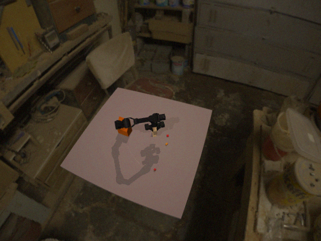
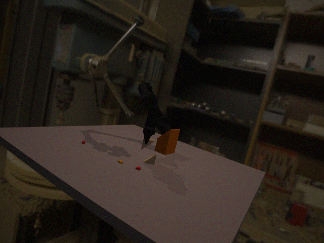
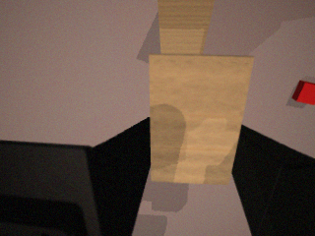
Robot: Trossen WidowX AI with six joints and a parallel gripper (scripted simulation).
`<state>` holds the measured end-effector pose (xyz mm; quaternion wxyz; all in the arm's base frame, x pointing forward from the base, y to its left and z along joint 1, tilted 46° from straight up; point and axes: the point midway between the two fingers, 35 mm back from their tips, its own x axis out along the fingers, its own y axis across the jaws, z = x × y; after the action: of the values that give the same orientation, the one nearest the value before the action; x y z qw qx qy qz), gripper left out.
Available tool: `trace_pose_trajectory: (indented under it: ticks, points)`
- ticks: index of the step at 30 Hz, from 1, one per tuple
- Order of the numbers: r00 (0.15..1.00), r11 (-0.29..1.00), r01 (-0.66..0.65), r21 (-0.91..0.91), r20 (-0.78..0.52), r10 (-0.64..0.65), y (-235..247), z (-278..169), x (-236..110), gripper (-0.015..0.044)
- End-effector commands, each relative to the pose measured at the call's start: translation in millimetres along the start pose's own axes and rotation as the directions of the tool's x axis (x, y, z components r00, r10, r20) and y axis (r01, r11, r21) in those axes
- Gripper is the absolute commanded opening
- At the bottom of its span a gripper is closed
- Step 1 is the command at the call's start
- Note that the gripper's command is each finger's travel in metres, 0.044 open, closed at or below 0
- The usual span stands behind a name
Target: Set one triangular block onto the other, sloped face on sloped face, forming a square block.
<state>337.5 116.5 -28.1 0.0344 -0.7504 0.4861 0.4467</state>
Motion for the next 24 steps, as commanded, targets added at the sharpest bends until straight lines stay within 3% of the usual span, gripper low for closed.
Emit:
trace_pose_trajectory:
  ticks: [1,14,24]
  points:
    - [1.000,1.000,-0.002,-0.006,-0.005,0.002,6,5,17,0.0000]
    - [1.000,1.000,-0.003,-0.006,-0.006,0.003,5,20,50,0.0000]
    - [1.000,1.000,0.001,-0.002,-0.014,-0.001,4,19,50,0.0000]
